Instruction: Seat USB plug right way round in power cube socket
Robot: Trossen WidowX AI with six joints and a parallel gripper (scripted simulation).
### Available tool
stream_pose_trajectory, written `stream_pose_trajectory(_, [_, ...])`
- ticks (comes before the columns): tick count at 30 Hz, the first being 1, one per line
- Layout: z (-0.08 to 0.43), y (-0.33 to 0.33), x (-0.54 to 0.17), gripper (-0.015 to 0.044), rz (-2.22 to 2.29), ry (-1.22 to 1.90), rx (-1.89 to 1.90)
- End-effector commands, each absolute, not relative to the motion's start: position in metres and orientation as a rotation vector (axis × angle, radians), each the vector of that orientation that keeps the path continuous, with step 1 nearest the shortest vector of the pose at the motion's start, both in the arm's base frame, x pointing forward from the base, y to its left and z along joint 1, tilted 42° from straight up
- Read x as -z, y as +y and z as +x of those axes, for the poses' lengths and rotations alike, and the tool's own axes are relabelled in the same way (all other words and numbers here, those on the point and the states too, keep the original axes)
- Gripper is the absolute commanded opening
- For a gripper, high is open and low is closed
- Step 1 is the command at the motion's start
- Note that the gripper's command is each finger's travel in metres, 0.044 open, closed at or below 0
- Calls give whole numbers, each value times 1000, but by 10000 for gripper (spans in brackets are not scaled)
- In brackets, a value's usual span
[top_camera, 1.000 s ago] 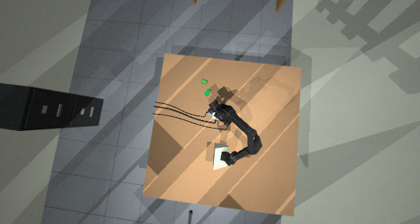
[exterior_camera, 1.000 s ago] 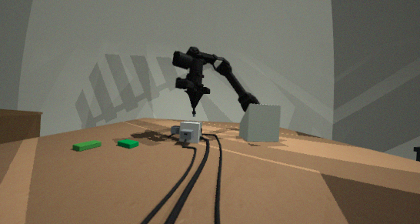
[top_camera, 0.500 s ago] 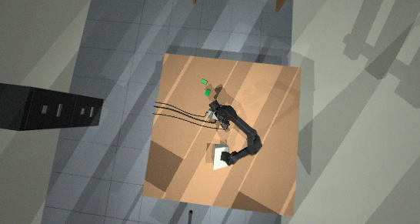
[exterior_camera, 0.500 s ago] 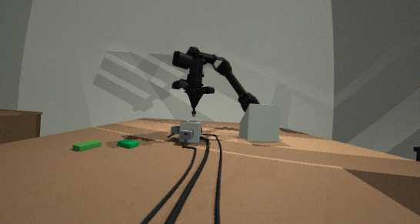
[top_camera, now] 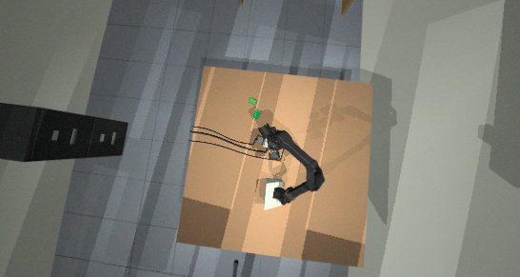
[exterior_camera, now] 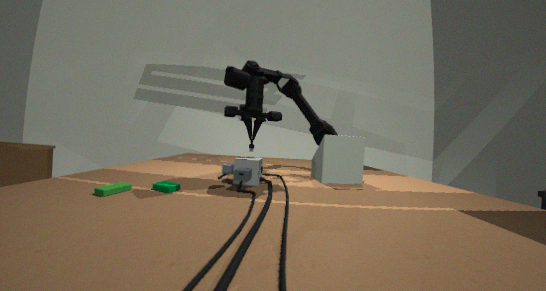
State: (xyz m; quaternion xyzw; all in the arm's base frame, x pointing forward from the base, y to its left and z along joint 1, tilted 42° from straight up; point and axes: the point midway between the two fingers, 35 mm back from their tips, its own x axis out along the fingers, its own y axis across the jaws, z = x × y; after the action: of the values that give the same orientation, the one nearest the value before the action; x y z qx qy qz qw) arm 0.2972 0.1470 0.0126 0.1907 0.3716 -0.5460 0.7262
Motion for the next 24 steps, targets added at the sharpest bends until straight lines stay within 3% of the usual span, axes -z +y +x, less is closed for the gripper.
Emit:
stream_pose_trajectory(1, [297, 147, -12, 0, 499, 764, 1248])
stream_pose_trajectory(24, [297, 147, -12, 0, 807, 526, 1400])
